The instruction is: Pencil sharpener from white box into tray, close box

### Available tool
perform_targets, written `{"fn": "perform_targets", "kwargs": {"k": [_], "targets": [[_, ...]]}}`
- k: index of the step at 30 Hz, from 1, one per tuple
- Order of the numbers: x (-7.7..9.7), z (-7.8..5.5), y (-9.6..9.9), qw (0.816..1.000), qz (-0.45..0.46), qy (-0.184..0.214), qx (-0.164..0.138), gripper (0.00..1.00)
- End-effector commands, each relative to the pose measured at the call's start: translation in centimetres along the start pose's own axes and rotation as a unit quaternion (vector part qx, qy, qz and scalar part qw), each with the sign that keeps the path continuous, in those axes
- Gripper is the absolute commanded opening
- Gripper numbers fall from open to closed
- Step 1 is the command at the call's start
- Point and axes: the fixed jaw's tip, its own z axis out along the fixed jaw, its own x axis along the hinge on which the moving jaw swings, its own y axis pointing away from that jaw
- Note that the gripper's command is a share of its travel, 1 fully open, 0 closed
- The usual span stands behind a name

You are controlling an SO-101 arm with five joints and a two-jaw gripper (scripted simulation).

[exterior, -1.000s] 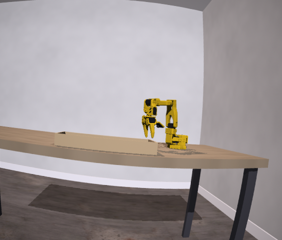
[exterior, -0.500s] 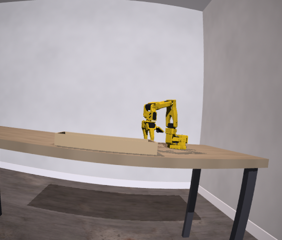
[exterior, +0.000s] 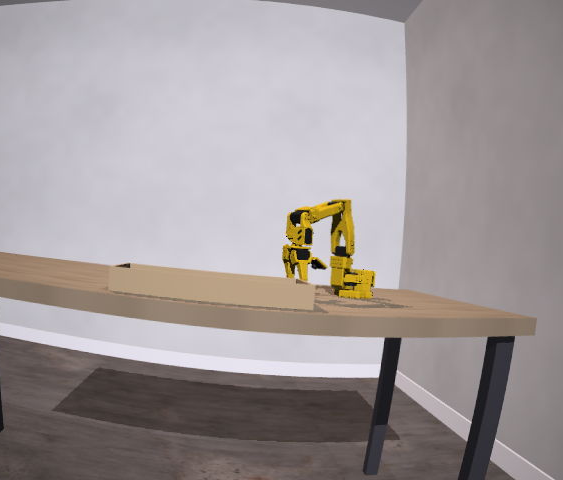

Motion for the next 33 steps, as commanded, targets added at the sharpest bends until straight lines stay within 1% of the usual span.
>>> {"fn": "perform_targets", "kwargs": {"k": [1,22,33], "targets": [[0.28,-0.23,0.13,1.000,0.001,0.010,0.003,0.30],[0.28,-0.23,0.13,1.000,0.001,0.010,0.003,0.30],[0.28,-0.23,0.13,1.000,0.001,0.010,0.003,0.26]]}}
